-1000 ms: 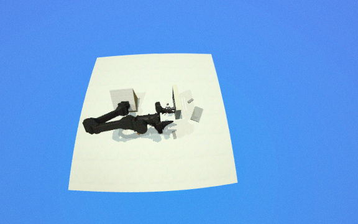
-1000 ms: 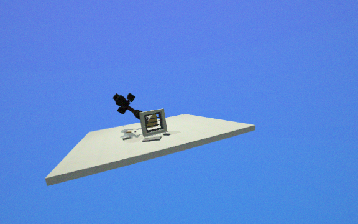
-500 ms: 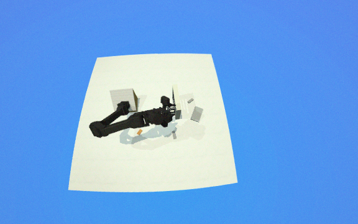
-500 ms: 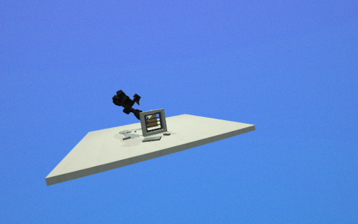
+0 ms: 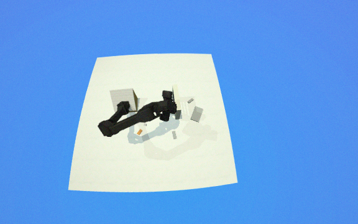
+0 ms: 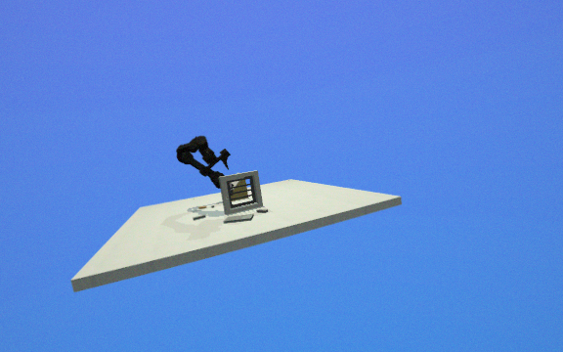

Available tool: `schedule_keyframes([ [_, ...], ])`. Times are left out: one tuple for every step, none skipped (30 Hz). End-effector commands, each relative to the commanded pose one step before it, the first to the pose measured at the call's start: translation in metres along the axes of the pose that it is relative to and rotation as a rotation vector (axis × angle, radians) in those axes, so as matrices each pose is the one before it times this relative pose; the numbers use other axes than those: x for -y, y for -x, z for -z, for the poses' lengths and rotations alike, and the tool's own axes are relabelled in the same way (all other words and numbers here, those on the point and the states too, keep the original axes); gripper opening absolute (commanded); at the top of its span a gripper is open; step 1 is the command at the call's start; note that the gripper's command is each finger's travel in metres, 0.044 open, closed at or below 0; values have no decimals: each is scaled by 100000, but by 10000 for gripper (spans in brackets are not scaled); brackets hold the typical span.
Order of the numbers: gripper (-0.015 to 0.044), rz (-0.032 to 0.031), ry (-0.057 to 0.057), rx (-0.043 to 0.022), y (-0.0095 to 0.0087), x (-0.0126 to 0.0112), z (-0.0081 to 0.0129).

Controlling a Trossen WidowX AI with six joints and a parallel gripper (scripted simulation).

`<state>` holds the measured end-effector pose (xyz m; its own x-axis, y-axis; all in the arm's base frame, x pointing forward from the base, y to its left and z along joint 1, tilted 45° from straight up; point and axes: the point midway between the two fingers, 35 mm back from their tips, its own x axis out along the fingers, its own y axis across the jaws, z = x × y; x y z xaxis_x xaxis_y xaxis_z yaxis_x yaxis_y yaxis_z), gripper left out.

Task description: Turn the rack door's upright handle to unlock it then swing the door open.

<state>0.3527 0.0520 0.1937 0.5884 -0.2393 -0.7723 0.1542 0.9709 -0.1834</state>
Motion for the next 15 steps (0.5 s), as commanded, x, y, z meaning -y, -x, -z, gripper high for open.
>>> schedule_keyframes([
  [292,7456,5233,-9185,-497,-551,848],
  [292,1633,1290,-1768,-29,-121,158],
  [292,1659,1328,-1715,-19,-119,151],
  [292,1684,1364,-1663,-10,-116,144],
  [292,1709,1399,-1609,0,-114,137],
  [292,1734,1434,-1555,10,-111,130],
  [292,1758,1466,-1501,19,-108,123],
  [292,1781,1498,-1446,29,-105,115],
  [292,1803,1529,-1390,39,-102,108],
  [292,1825,1559,-1334,48,-99,100],
  [292,1846,1587,-1278,58,-96,93],
  [292,1865,1618,-1223,67,-93,85],
  [292,1885,1644,-1166,77,-90,78],
  [292,1904,1669,-1110,86,-86,70],
  [292,1923,1694,-1053,96,-82,62],
])
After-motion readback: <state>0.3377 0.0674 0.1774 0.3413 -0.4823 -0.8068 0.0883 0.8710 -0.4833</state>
